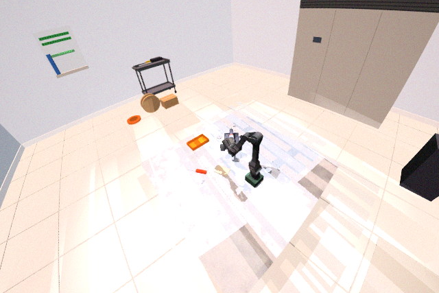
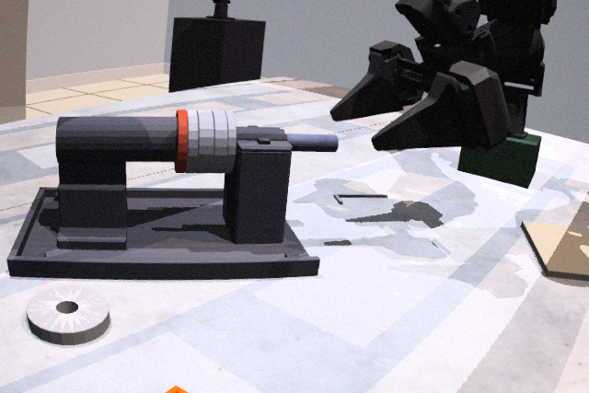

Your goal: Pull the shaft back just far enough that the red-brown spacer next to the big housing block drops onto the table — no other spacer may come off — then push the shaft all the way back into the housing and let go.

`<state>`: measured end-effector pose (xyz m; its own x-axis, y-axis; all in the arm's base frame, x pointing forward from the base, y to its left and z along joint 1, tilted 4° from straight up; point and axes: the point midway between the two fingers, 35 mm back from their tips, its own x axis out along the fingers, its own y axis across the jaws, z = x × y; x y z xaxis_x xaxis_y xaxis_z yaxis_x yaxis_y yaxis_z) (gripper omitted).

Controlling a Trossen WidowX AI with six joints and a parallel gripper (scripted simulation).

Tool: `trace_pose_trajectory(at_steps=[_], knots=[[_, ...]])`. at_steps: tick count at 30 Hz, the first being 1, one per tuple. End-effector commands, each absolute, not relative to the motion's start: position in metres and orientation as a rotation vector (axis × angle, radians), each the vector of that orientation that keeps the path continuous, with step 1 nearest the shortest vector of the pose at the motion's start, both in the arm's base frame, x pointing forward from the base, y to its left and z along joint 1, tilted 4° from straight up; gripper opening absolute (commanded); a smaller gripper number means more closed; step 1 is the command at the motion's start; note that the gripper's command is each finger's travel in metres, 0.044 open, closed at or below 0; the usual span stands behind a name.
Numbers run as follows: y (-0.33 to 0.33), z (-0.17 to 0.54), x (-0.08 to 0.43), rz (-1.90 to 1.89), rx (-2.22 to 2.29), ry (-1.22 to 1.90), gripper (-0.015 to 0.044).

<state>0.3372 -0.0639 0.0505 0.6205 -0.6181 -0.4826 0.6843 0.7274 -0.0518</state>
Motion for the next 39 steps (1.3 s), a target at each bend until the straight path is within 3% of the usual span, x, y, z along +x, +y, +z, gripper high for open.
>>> trace_pose_trajectory(at_steps=[1,39], knots=[[-0.064,0.051,0.336,-0.756,0.146,0.495,0.0440],[-0.091,0.031,0.361,-0.757,0.144,0.492,0.0440]])
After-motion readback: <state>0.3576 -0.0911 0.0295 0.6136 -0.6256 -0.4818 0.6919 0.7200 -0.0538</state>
